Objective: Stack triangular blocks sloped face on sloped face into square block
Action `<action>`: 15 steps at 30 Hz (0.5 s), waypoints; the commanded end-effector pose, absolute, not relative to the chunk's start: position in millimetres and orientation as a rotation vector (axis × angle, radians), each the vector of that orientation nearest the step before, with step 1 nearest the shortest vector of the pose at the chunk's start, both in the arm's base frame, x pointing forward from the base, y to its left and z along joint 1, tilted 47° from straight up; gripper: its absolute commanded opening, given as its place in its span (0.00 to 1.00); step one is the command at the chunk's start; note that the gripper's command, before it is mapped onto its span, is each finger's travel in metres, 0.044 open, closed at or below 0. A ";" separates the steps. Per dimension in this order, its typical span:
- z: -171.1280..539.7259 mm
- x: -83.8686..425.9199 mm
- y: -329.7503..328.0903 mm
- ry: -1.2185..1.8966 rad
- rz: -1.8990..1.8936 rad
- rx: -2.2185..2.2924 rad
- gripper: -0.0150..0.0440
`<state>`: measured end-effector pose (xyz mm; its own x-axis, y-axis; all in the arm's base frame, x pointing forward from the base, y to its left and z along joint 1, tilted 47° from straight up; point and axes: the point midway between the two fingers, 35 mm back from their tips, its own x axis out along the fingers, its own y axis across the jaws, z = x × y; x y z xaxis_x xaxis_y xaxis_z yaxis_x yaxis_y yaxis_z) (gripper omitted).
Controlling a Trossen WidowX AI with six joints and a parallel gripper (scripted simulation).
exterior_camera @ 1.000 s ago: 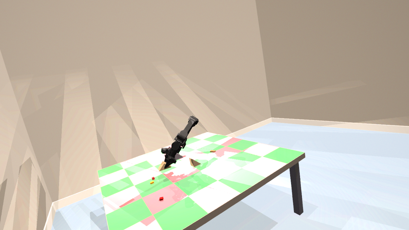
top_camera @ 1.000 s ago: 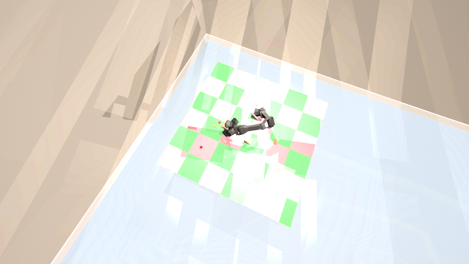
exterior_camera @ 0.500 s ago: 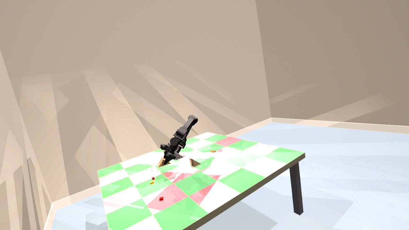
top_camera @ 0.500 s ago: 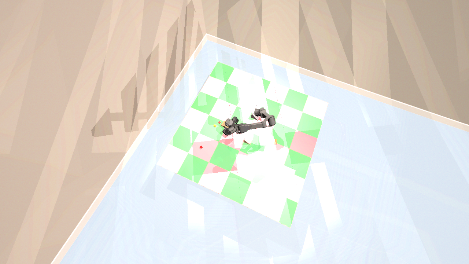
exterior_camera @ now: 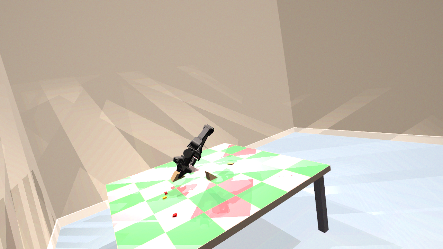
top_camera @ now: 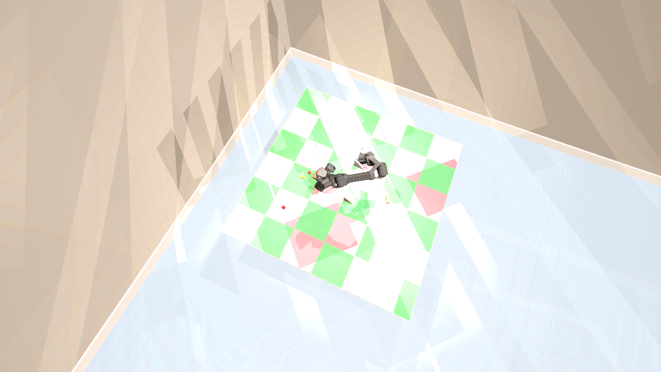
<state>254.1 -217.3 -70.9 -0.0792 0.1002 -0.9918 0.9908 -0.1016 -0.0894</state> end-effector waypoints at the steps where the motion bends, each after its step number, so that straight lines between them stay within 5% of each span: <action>1: -72.6 253.5 -220.4 1.362 -1.203 1.264 0.25; 15: -76.1 252.4 -222.2 1.574 -0.769 1.023 0.25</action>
<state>252.3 -219.0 -75.5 -0.0805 0.2053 -0.9754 0.9370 0.3492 -0.0038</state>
